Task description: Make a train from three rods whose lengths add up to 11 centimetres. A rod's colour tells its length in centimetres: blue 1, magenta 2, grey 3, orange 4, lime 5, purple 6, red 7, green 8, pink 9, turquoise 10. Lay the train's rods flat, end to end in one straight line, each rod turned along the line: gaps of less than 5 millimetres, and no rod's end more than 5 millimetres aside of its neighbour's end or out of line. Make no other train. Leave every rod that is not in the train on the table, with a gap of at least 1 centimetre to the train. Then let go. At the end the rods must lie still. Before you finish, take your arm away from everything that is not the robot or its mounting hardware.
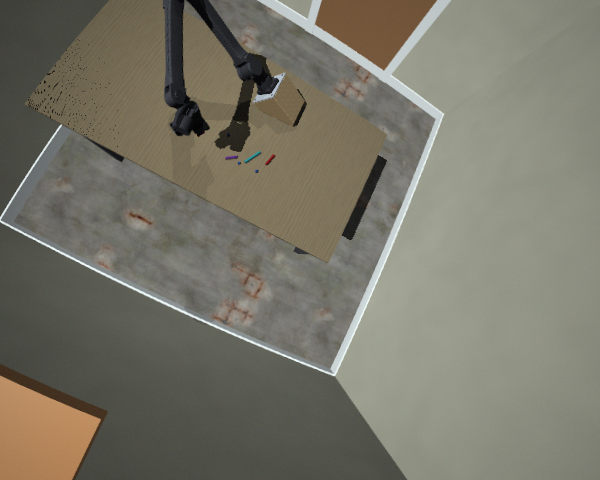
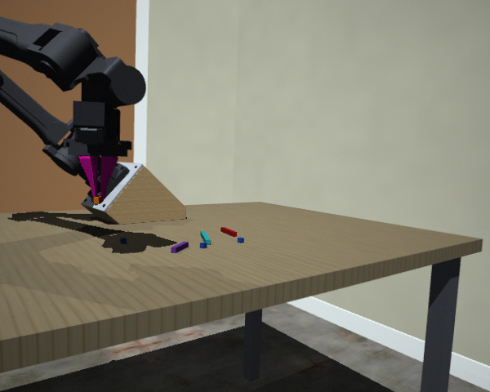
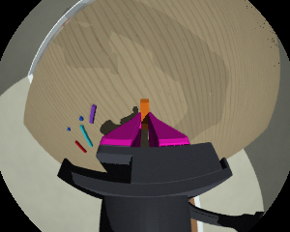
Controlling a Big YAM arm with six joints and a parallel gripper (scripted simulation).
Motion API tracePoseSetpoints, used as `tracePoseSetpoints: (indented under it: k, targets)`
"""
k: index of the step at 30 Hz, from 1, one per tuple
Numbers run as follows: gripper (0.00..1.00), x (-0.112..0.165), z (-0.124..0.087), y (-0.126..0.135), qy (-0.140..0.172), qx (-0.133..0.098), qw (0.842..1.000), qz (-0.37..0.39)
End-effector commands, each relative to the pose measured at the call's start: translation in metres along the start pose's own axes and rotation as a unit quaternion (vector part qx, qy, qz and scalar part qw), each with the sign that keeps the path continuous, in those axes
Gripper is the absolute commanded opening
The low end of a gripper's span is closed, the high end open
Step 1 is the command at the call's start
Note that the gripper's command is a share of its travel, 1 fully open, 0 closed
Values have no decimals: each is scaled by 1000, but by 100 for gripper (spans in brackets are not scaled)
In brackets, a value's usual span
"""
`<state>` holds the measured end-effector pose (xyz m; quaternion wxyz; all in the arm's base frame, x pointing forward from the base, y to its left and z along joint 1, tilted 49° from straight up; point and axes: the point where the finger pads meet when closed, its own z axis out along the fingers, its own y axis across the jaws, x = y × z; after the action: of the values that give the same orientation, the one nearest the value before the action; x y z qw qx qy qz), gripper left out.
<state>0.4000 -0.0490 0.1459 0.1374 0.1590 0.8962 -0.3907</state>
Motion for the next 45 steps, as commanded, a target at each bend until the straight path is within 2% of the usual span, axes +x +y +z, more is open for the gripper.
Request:
tracePoseSetpoints:
  k: [1, 3, 4, 5, 6, 7, 9, 11, 12, 15, 18, 23, 26, 29, 43, 45]
  targets:
    - [4, 38, -13, 21, -12, -10, 997, -71]
    - [4, 41, -8, 26, -5, -5, 997, -80]
    - [4, 62, -9, 33, -9, -8, 994, -110]
    - [4, 62, -9, 33, -9, -8, 994, -111]
    - [4, 80, -10, 37, -13, -10, 990, -137]
    - [4, 81, -10, 37, -13, -10, 990, -138]
    - [4, 101, -9, 41, -15, -9, 985, -171]
    - [4, 101, -9, 41, -15, -9, 985, -171]
    - [4, 82, -11, 37, -16, -11, 989, -146]
    - [4, 82, -11, 37, -16, -12, 989, -146]
    - [4, 103, -3, 40, -7, -2, 985, -173]
    - [4, 94, -8, 42, -12, -7, 986, -165]
    - [4, 102, 4, 37, -1, 0, 986, -167]
    - [4, 99, 4, 37, -2, -2, 986, -165]
    - [4, 105, 58, 38, 2, 3, 985, -171]
    - [4, 105, 58, 38, 2, 3, 985, -171]
